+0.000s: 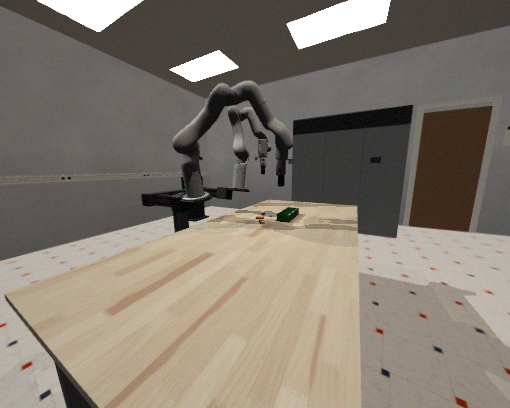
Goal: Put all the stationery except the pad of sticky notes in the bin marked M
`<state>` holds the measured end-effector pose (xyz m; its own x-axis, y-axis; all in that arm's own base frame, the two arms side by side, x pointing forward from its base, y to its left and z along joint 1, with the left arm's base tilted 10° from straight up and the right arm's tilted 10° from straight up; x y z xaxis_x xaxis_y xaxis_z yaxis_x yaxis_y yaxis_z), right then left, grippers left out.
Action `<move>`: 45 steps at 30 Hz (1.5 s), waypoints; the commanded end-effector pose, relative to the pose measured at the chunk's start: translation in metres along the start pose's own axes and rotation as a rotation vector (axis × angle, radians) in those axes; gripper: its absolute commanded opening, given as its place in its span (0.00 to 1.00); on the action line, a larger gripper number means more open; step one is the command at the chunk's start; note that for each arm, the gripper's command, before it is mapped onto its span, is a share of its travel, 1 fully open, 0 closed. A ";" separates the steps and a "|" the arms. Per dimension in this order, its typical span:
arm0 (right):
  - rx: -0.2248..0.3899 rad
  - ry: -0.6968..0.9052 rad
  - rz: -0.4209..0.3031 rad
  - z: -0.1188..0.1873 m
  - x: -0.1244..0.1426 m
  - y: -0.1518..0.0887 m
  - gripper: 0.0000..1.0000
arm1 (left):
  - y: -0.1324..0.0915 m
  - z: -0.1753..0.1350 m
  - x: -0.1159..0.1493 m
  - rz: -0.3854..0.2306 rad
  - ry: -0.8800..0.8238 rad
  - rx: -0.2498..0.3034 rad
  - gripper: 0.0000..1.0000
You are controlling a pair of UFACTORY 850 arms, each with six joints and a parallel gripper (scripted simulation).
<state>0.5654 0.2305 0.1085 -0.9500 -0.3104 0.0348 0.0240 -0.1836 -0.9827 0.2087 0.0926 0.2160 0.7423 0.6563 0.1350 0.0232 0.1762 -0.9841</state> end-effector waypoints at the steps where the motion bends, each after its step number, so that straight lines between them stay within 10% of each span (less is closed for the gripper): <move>1: -0.005 -0.157 0.004 0.017 0.015 0.020 0.40 | 0.000 0.000 0.000 -0.001 0.000 0.000 1.00; 26: -0.008 -0.843 -0.014 0.117 0.115 0.148 0.40 | 0.000 0.000 0.000 -0.001 0.000 0.000 1.00; 45: -0.002 -1.375 -0.011 0.117 0.115 0.148 0.40 | 0.000 0.000 0.000 -0.001 0.000 0.000 1.00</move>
<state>0.4952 0.0586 -0.0120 -0.0069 -0.9811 0.1934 0.0145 -0.1935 -0.9810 0.2087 0.0926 0.2160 0.7423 0.6563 0.1350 0.0232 0.1762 -0.9841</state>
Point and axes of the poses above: on each arm, the point where the finger pads meet when closed, its own y axis out along the fingers, its own z axis across the jaws, x = y × z, the point moved 4 cm from there along -y, back along the fingers, and after that the axes turned 11 degrees about -y, right-handed, at the moved point
